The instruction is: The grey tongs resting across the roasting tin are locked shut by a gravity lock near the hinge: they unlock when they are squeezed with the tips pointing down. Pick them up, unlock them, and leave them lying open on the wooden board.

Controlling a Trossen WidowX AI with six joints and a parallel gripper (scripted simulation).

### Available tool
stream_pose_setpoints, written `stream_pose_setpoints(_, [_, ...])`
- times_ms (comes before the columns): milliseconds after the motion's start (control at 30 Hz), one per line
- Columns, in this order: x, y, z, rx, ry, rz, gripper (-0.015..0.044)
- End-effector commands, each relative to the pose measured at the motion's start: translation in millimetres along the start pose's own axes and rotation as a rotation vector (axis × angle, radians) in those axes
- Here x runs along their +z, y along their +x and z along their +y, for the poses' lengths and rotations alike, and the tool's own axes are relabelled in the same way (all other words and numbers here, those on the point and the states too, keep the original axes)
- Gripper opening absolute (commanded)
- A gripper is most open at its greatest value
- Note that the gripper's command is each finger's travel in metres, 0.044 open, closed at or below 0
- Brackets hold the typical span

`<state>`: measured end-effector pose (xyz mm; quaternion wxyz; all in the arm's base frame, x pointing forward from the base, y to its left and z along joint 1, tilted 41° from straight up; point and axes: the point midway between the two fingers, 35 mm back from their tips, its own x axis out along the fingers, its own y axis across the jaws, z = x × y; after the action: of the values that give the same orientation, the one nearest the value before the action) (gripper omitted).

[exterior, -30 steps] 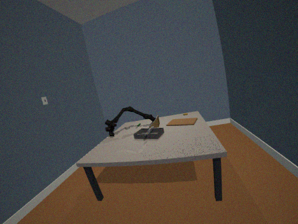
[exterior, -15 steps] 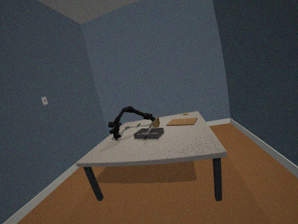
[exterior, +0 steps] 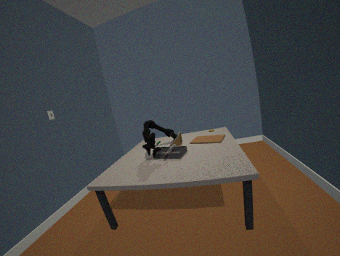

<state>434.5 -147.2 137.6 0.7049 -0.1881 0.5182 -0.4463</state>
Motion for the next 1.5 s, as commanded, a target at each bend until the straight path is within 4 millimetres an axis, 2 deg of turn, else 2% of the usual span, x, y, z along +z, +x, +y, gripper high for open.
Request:
stream_pose_setpoints(0, [-18, -32, 48, -0.007, -0.101, -0.015, 0.0260])
stream_pose_setpoints(133, [-43, -56, 78, -0.062, -0.111, -0.037, 0.0260])
stream_pose_setpoints(400, [-51, -67, 95, -0.054, -0.166, -0.057, 0.0260])
stream_pose_setpoints(600, [-68, -77, 115, -0.076, -0.271, -0.061, 0.0260])
stream_pose_setpoints(700, [-70, -77, 119, -0.084, -0.274, -0.067, 0.0260])
stream_pose_setpoints(933, [-106, -88, 145, -0.252, -0.513, -0.090, 0.0260])
stream_pose_setpoints(1467, [-110, -85, 148, -0.259, -0.520, -0.087, 0.0260])
